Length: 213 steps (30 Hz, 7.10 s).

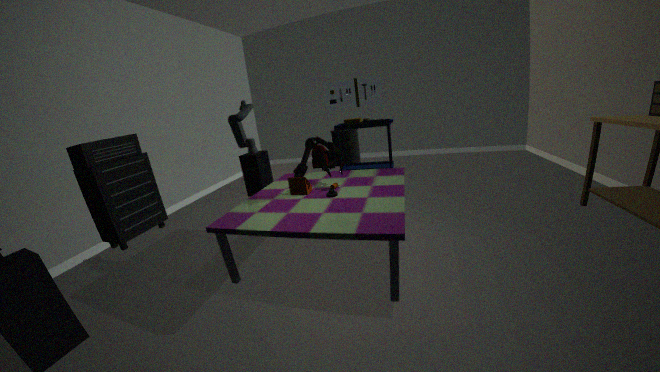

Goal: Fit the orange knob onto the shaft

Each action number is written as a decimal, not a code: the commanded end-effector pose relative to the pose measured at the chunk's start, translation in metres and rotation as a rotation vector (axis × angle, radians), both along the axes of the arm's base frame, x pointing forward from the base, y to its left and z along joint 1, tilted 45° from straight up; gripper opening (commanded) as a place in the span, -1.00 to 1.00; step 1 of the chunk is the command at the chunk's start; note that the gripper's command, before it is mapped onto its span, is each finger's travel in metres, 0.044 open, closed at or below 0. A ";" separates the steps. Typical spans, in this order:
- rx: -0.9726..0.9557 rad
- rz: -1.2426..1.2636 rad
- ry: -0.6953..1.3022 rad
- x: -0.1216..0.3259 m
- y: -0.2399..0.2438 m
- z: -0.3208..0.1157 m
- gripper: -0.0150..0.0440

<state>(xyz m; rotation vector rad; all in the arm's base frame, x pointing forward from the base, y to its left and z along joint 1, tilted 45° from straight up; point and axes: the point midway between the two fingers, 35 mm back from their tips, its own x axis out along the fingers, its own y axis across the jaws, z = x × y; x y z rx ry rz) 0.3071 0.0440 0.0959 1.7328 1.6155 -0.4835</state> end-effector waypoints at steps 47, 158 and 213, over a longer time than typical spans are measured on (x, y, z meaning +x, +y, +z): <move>0.023 -0.176 0.389 -0.030 0.059 -0.074 1.00; -1.217 -0.209 0.405 -0.016 0.105 -0.015 0.11; -1.183 -0.210 0.348 -0.015 0.064 0.026 1.00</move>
